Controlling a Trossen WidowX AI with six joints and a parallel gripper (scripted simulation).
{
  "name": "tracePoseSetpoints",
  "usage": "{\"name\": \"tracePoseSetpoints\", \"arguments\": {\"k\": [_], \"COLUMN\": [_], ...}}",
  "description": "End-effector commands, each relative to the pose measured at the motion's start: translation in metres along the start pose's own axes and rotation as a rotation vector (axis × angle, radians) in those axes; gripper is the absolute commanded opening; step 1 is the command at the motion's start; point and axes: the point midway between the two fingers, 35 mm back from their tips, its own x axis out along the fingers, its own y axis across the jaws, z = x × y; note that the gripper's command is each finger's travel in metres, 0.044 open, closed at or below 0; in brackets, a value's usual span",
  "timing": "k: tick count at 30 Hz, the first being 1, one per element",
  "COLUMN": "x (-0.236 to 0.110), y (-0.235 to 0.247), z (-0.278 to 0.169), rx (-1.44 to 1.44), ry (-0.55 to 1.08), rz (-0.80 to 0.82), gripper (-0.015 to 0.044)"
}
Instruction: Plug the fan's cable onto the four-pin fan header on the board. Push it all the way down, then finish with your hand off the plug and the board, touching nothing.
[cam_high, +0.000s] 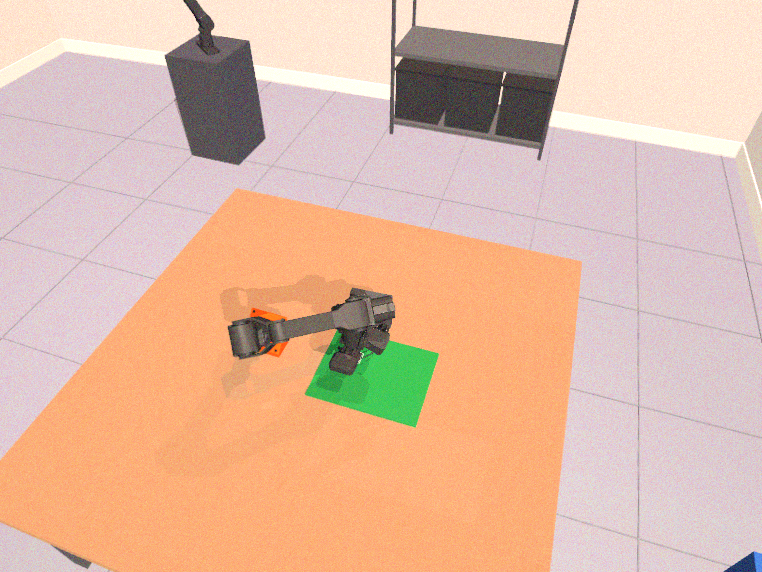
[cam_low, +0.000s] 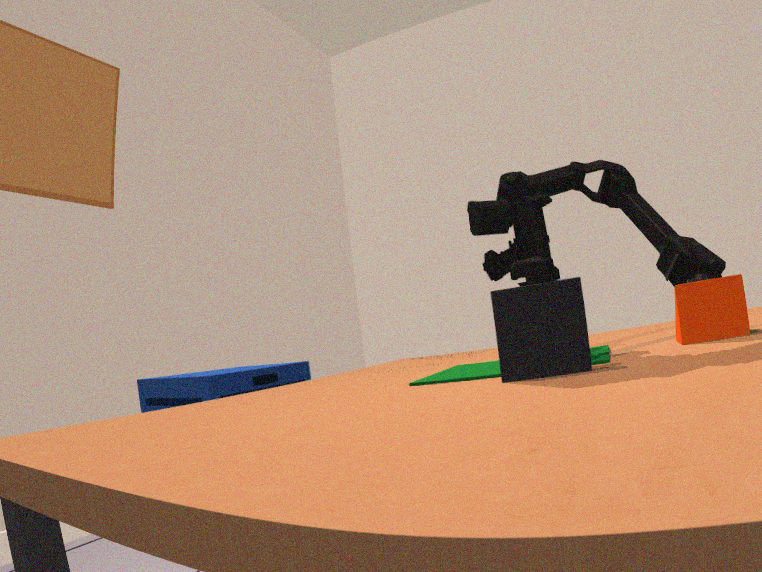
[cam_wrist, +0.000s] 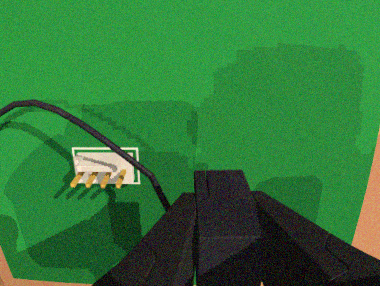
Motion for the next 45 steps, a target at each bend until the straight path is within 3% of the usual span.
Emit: {"name": "tracePoseSetpoints", "arguments": {"k": [1,45], "x": [0.0,0.003], "y": [0.008,0.057], "z": [-0.001,-0.014], "rx": [0.153,1.591], "ry": [0.003,0.004], "rz": [0.003,-0.001], "gripper": [0.0,0.0]}}
